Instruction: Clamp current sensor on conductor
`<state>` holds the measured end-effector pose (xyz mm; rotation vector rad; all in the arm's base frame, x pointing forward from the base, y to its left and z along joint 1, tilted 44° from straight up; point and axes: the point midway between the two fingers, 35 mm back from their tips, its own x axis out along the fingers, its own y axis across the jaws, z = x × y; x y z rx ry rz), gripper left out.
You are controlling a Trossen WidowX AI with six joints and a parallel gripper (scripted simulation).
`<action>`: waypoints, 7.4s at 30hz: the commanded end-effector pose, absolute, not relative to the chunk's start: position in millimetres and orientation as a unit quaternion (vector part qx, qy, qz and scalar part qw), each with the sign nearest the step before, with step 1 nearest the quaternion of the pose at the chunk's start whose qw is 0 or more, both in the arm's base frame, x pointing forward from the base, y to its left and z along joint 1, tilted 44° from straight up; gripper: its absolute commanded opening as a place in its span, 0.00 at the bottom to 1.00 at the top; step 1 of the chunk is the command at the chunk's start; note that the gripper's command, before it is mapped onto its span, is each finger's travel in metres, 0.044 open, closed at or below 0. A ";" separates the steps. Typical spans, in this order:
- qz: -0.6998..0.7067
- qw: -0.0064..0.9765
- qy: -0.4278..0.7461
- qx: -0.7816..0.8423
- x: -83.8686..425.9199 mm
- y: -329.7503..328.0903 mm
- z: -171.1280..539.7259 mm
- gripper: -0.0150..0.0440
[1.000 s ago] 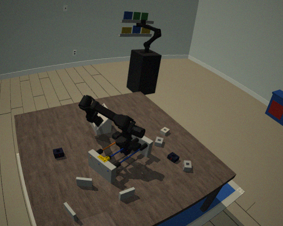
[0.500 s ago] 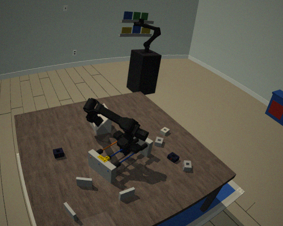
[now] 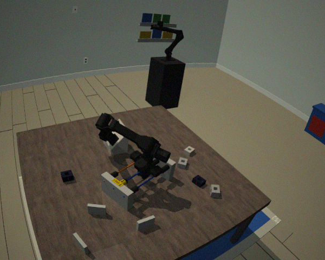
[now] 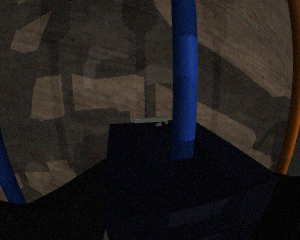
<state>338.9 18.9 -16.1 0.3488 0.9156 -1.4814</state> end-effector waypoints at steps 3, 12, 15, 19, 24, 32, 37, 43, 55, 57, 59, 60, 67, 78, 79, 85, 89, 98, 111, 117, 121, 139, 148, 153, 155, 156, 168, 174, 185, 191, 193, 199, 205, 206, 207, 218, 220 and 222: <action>-0.647 0.631 0.400 0.152 339.1 19.0 -15.7 0.65; -0.647 0.631 0.400 0.152 339.1 19.0 -15.7 0.71; -0.647 0.631 0.400 0.152 339.1 19.0 -15.7 0.71; -0.647 0.631 0.400 0.152 339.1 19.0 -15.7 0.71; -0.647 0.631 0.400 0.152 339.1 19.0 -15.7 0.71; -0.647 0.631 0.400 0.152 339.1 19.0 -15.7 0.71; -0.647 0.631 0.400 0.152 339.1 19.0 -15.7 0.71; -0.647 0.631 0.400 0.152 338.9 19.0 -16.0 0.64; -0.647 0.631 0.400 0.152 338.9 19.0 -16.0 0.51; -0.647 0.631 0.400 0.152 338.9 19.0 -16.0 0.48; -0.647 0.631 0.400 0.152 338.9 19.0 -16.0 0.46; -0.647 0.631 0.400 0.152 338.9 19.0 -16.0 0.45; -0.633 0.645 0.396 0.165 339.7 19.6 -16.4 0.25; -0.635 0.643 0.396 0.163 339.2 19.5 -16.3 0.25; -0.637 0.641 0.397 0.162 338.8 19.4 -16.2 0.25; -0.644 0.633 0.400 0.155 336.9 18.9 -15.8 0.25; -0.644 0.633 0.400 0.155 336.9 18.3 -16.3 0.25; -0.642 0.635 0.400 0.154 337.3 18.6 -16.4 0.48; -0.642 0.635 0.400 0.154 337.3 18.6 -16.4 0.71; -0.642 0.635 0.400 0.154 337.3 18.6 -16.4 0.71; -0.642 0.635 0.400 0.154 337.3 18.6 -16.4 0.71; -0.642 0.635 0.400 0.154 337.3 18.6 -16.4 0.84; -0.642 0.635 0.400 0.154 337.3 18.6 -16.4 1.00; -0.634 0.644 0.397 0.159 336.9 24.1 -9.4 1.00; -0.612 0.668 0.387 0.172 334.4 39.4 10.0 1.00; -0.599 0.681 0.381 0.180 332.1 47.6 20.7 1.00; -0.521 0.742 0.356 0.225 310.9 86.9 73.8 1.00; -0.521 0.742 0.356 0.225 310.9 86.9 73.8 1.00; -0.521 0.742 0.356 0.225 310.9 86.9 73.8 1.00; -0.521 0.742 0.356 0.225 310.9 86.9 73.8 1.00; -0.521 0.742 0.356 0.225 310.9 86.9 73.8 1.00; -0.521 0.742 0.356 0.225 310.9 86.9 73.8 1.00; -0.521 0.742 0.356 0.225 310.9 86.9 73.8 1.00; -0.521 0.742 0.356 0.225 310.9 86.9 73.8 1.00; -0.521 0.742 0.356 0.225 310.9 86.9 73.8 1.00; -0.318 0.737 0.596 0.025 311.5 51.9 95.0 1.00; -0.259 0.733 0.629 -0.014 311.2 45.2 100.3 1.00; -0.195 0.729 0.654 -0.052 310.8 38.6 105.9 1.00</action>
